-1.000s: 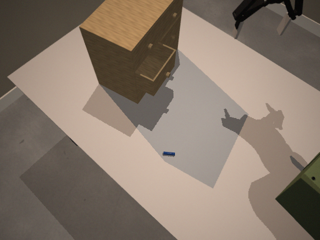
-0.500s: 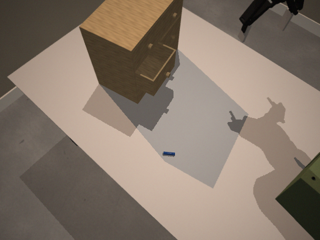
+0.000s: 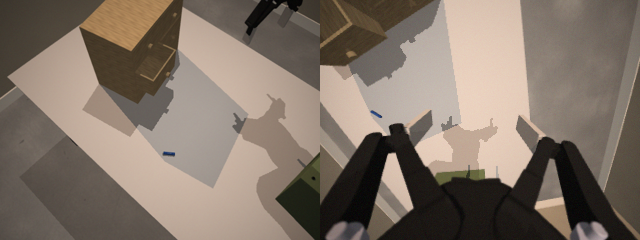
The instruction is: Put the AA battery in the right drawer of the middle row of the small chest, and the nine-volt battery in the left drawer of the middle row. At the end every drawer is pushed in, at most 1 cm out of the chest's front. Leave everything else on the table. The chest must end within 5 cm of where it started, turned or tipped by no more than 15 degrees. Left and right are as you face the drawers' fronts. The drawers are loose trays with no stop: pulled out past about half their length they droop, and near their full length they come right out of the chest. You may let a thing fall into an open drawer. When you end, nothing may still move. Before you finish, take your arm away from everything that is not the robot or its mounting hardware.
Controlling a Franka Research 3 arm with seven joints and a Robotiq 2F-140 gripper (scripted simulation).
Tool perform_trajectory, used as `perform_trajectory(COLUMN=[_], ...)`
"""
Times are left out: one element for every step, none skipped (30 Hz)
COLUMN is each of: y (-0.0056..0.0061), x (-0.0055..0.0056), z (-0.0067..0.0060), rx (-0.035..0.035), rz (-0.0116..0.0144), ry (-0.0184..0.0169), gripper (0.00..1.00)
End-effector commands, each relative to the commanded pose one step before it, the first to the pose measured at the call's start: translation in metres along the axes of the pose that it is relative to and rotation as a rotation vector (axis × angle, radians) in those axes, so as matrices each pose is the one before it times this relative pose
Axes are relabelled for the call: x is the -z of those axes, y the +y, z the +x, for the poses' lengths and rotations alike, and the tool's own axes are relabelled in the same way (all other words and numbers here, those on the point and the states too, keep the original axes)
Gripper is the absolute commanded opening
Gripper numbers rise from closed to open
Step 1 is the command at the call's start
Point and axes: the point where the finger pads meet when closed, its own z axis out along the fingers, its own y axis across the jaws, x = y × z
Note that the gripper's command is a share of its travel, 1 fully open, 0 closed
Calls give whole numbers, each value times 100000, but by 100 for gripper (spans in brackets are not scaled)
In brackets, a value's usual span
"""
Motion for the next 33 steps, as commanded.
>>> perform_trajectory(y=[561,0,0,0,0,0,0,0,500,0,0,0,0,0,0,0,0,0,0,437,0,0,0,0,0,0,0,0,0,0,0,0,0], x=[72,0,0,0,0,0,0,0,-98,0,0,0,0,0,0,0,0,0,0,-90,0,0,0,0,0,0,0,0,0,0,0,0,0], z=[160,0,0,0,0,0,0,0,-177,0,0,0,0,0,0,0,0,0,0,-194,0,0,0,0,0,0,0,0,0,0,0,0,0], rx=[12472,0,0,0,0,0,0,0,6522,0,0,0,0,0,0,0,0,0,0,5862,0,0,0,0,0,0,0,0,0,0,0,0,0], rz=[-353,0,0,0,0,0,0,0,-109,0,0,0,0,0,0,0,0,0,0,-92,0,0,0,0,0,0,0,0,0,0,0,0,0], ry=[541,0,0,0,0,0,0,0,-166,0,0,0,0,0,0,0,0,0,0,-162,0,0,0,0,0,0,0,0,0,0,0,0,0], gripper=[100,100,100,100,100,100,100,100,100,100,100,100,100,100,100,100,100,100,100,100,100,100,100,100,100,100,100,100,100,100,100,100,100])
